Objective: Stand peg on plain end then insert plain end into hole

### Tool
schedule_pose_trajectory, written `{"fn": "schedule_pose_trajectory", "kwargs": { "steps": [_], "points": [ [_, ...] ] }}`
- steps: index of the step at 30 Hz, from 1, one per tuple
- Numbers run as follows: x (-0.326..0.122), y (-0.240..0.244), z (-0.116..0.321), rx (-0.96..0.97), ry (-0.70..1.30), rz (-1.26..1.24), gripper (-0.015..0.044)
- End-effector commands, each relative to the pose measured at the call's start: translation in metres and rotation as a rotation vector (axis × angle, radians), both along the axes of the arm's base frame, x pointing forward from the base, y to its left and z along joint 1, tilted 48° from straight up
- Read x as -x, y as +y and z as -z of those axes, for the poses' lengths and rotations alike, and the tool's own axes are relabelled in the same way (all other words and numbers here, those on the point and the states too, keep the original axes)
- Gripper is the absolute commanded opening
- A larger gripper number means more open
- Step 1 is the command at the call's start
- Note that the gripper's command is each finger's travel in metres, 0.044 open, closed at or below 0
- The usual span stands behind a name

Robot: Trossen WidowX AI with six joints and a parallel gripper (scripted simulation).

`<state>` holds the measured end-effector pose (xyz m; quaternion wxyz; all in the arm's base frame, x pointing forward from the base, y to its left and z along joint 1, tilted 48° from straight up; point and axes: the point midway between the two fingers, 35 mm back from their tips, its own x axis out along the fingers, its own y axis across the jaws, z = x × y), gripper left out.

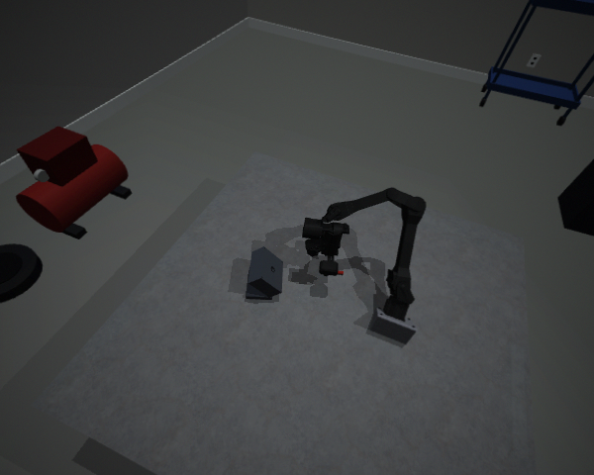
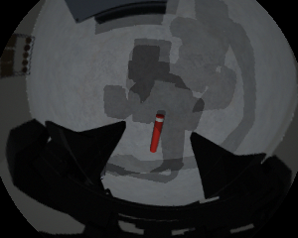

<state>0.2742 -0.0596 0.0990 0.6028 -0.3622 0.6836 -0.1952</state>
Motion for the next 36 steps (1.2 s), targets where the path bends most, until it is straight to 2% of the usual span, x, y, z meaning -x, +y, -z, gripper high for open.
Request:
{"fn": "schedule_pose_trajectory", "kwargs": {
  "steps": [1,22,34,36],
  "points": [
    [0.002,-0.006,0.005,0.005,0.007,-0.002,0.044],
    [0.005,-0.03,0.025,0.012,0.007,0.0,0.044],
    [0.005,-0.03,0.025,0.012,0.007,0.0,0.0125],
    [0.005,-0.03,0.025,0.012,0.007,0.0,0.011]
  ]
}}
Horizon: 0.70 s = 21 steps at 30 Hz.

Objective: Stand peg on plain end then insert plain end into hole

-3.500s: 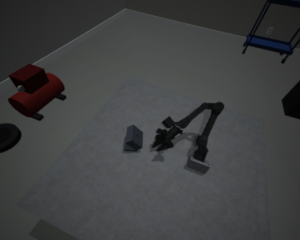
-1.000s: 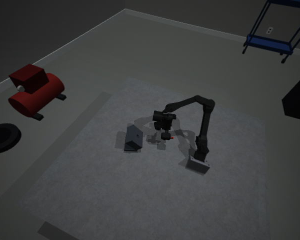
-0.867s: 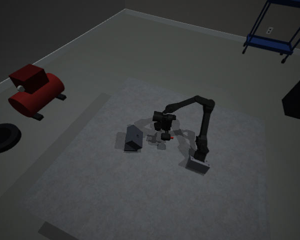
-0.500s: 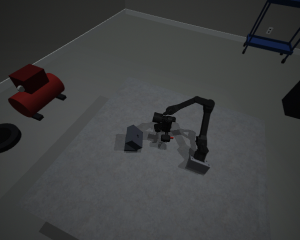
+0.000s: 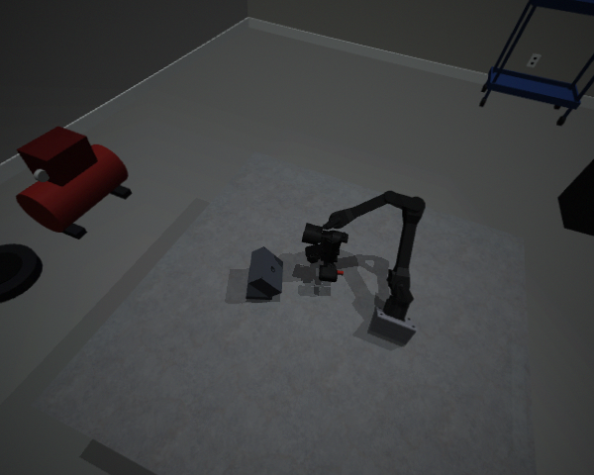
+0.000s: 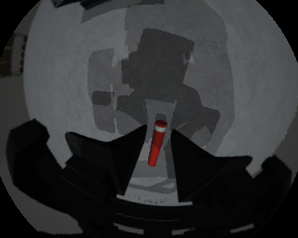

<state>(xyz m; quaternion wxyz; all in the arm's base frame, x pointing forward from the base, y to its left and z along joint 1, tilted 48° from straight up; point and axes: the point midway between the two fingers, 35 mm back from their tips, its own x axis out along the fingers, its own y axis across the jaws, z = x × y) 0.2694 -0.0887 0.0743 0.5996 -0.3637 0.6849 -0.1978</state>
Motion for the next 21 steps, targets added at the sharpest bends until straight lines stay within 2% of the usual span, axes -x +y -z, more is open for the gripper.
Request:
{"fn": "schedule_pose_trajectory", "kwargs": {
  "steps": [1,8,17,21],
  "points": [
    [0.0001,-0.0006,-0.0001,0.004,0.003,-0.004,0.011],
    [0.0001,-0.0006,-0.0001,0.004,0.003,-0.004,0.011],
    [0.0001,-0.0006,-0.0001,0.004,0.003,-0.004,0.005],
    [0.0001,-0.0006,-0.0001,0.004,0.003,-0.004,0.0049]
  ]
}}
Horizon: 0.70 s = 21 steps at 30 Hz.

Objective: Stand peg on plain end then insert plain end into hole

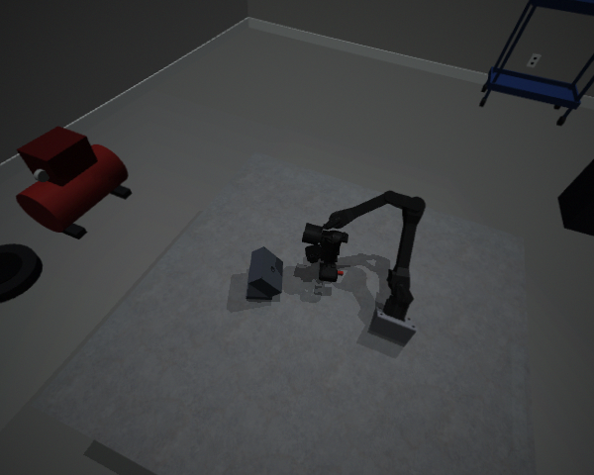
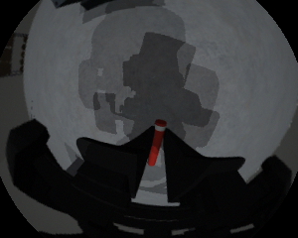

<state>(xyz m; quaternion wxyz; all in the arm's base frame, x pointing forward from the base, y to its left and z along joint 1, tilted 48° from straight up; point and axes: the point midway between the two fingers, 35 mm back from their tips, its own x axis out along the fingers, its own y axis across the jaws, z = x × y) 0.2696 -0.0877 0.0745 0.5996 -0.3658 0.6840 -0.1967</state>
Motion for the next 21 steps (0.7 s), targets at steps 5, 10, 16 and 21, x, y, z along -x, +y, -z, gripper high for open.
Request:
{"fn": "schedule_pose_trajectory", "kwargs": {
  "steps": [5,10,16,21],
  "points": [
    [0.0004,-0.0006,-0.0004,0.0,-0.005,-0.005,0.0049],
    [0.0017,0.0019,-0.0027,-0.013,-0.033,-0.035,0.0049],
    [0.0041,0.0046,-0.0059,-0.029,-0.073,-0.08,0.0049],
    [0.0059,0.0063,-0.0081,-0.041,-0.101,-0.11,0.0049]
  ]
}}
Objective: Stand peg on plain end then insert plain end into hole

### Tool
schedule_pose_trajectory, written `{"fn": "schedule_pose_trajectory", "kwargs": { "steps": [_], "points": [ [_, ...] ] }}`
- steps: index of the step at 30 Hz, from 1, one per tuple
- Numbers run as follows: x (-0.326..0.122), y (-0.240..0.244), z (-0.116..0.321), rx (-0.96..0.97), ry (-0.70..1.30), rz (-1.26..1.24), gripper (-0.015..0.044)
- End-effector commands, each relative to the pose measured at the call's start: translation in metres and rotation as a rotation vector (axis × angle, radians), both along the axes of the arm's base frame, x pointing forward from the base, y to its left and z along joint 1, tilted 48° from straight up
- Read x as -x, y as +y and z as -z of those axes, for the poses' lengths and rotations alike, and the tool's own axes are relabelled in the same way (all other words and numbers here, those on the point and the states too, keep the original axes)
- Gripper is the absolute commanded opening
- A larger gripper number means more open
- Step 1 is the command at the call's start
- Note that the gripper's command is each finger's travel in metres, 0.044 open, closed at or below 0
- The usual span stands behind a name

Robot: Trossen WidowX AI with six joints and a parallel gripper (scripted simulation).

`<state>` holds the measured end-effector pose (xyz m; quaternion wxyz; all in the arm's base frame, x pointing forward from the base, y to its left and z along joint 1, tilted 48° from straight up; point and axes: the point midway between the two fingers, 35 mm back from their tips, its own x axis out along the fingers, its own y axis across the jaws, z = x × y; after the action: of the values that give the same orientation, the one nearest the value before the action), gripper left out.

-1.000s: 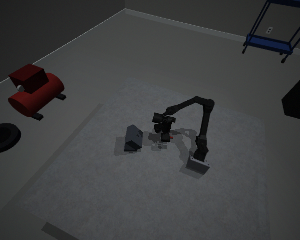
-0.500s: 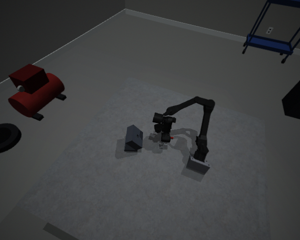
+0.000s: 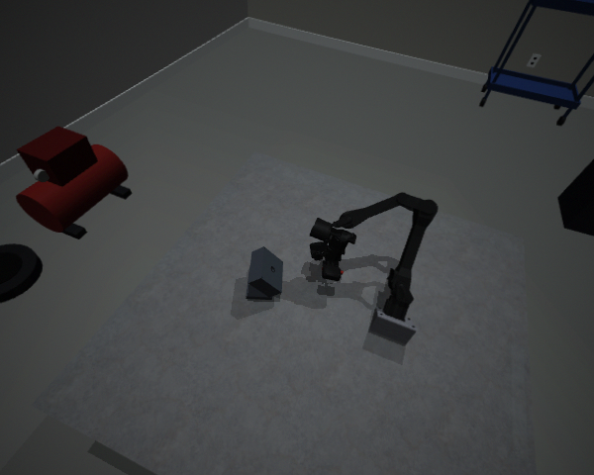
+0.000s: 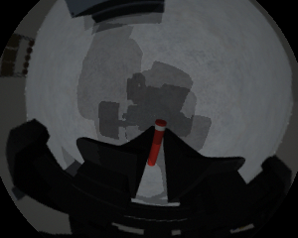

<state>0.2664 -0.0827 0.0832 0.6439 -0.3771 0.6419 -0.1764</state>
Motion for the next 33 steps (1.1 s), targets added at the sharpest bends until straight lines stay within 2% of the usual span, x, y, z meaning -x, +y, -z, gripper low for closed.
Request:
{"fn": "schedule_pose_trajectory", "kwargs": {
  "steps": [1,33],
  "points": [
    [0.003,0.002,0.0,-0.012,-0.015,-0.029,0.0049],
    [0.017,0.01,-0.013,-0.085,-0.195,-0.227,0.0049]
  ]
}}
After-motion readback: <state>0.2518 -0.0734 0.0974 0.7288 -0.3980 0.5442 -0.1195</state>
